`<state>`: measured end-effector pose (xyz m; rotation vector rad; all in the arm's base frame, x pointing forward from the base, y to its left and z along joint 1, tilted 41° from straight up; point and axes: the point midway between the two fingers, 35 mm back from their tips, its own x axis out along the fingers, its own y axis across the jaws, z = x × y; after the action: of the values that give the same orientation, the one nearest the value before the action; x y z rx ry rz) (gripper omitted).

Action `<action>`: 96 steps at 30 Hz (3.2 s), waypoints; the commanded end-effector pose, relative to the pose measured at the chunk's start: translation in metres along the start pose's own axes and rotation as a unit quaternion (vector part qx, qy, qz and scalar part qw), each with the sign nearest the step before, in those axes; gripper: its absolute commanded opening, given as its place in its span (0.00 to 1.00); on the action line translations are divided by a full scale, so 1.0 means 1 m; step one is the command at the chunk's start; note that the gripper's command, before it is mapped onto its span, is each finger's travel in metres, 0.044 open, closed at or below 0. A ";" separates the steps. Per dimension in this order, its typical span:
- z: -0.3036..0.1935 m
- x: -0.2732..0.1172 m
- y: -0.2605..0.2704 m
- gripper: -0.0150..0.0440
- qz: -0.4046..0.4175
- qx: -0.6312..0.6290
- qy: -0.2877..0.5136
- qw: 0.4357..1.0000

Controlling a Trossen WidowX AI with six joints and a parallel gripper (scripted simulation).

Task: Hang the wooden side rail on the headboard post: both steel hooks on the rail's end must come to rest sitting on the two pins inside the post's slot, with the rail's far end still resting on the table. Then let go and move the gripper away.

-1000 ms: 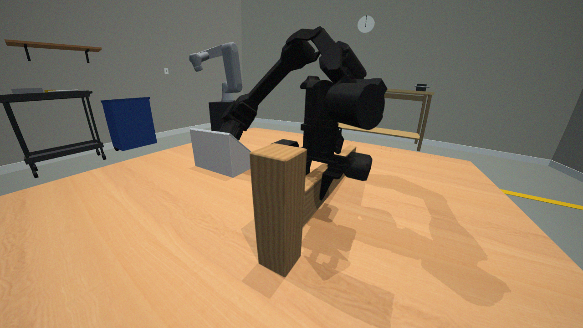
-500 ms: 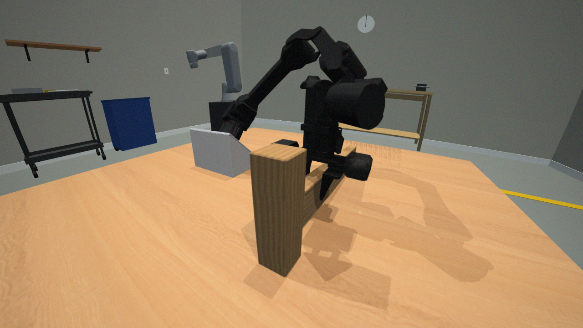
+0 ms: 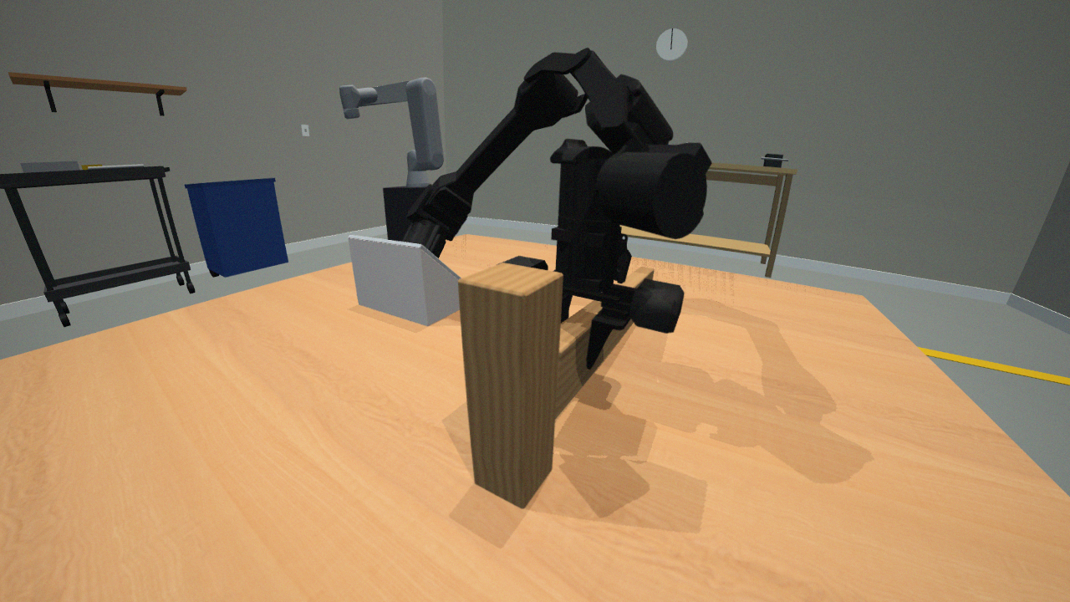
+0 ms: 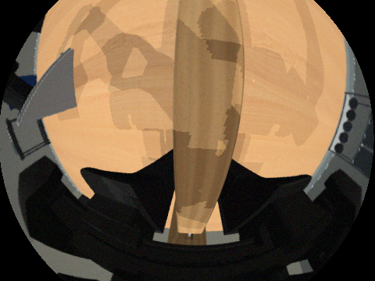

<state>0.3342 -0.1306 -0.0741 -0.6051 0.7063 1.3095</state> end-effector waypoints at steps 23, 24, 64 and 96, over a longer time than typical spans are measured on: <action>-0.007 -0.005 -0.001 0.25 -0.009 0.000 0.004 1.000; -0.007 -0.005 -0.001 0.25 -0.009 0.000 0.004 1.000; -0.011 -0.005 0.001 0.25 -0.009 0.000 0.005 1.000; -0.013 -0.007 -0.001 0.25 -0.009 0.000 0.005 1.000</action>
<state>0.3309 -0.1371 -0.0804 -0.6026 0.7079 1.3095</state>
